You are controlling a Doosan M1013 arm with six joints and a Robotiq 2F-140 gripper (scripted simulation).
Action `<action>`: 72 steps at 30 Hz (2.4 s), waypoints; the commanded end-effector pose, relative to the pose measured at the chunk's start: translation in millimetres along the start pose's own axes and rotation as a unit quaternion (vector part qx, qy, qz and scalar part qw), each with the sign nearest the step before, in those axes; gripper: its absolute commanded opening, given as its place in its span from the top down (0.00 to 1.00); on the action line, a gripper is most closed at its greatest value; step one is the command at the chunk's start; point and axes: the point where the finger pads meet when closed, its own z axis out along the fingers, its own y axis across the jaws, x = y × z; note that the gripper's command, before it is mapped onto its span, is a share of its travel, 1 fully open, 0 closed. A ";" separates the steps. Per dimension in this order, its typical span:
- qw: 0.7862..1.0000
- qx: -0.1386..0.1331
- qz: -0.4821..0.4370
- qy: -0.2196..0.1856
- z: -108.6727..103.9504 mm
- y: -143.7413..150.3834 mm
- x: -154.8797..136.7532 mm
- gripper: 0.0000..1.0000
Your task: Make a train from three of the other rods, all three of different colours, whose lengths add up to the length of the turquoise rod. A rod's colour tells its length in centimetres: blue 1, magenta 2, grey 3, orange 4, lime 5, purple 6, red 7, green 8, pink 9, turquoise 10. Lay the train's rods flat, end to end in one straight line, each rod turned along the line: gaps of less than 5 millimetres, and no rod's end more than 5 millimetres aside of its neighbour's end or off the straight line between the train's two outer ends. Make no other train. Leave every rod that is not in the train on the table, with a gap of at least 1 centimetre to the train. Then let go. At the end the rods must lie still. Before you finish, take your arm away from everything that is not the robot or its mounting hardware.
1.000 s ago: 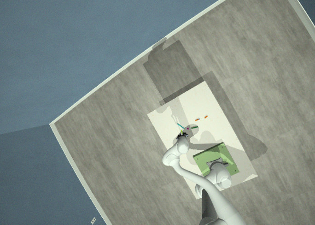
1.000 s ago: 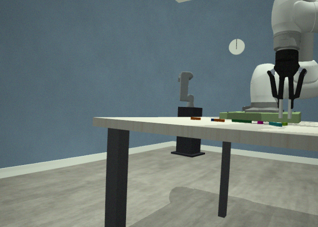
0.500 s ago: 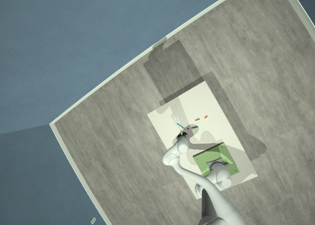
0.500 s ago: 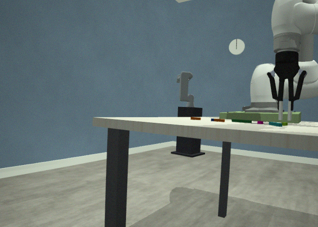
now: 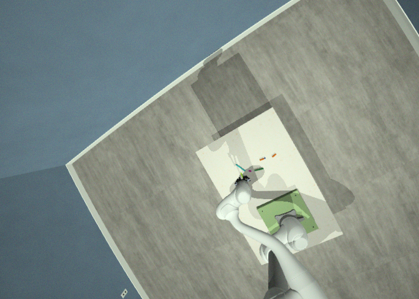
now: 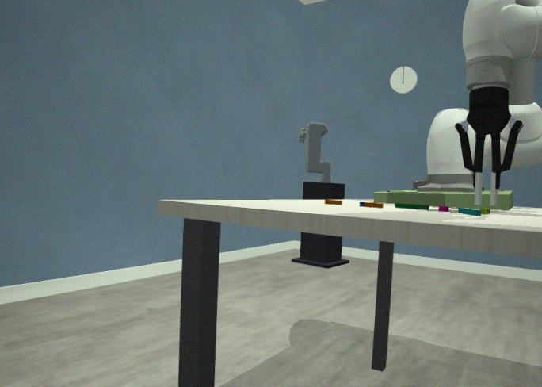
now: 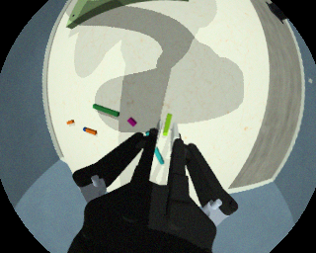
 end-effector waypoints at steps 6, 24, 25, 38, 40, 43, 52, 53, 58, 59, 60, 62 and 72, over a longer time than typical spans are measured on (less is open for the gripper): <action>1.000 0.000 0.000 0.000 -0.1 0.0 0.0 0.85; 1.000 0.000 0.000 0.000 0.2 0.0 0.0 0.85; 1.000 0.000 0.000 0.000 0.5 0.0 0.0 0.85; 1.000 0.000 0.000 0.000 9.5 0.0 0.0 0.85; 1.000 0.000 0.000 0.000 11.5 0.0 0.0 0.85; 1.000 0.000 0.000 0.000 14.1 0.0 0.0 0.85; 1.000 0.000 0.000 0.000 16.7 0.0 0.0 0.85; 1.000 0.000 0.000 0.000 16.8 0.0 0.0 0.85; 1.000 0.000 0.000 0.000 16.8 0.0 0.0 0.85; 1.000 0.000 0.000 0.000 16.8 0.0 0.0 0.85; 1.000 0.000 0.000 0.000 16.8 0.0 0.0 0.85; 1.000 0.000 0.000 0.000 16.8 0.0 0.0 0.85; 1.000 0.000 0.000 0.000 16.8 0.0 0.0 0.85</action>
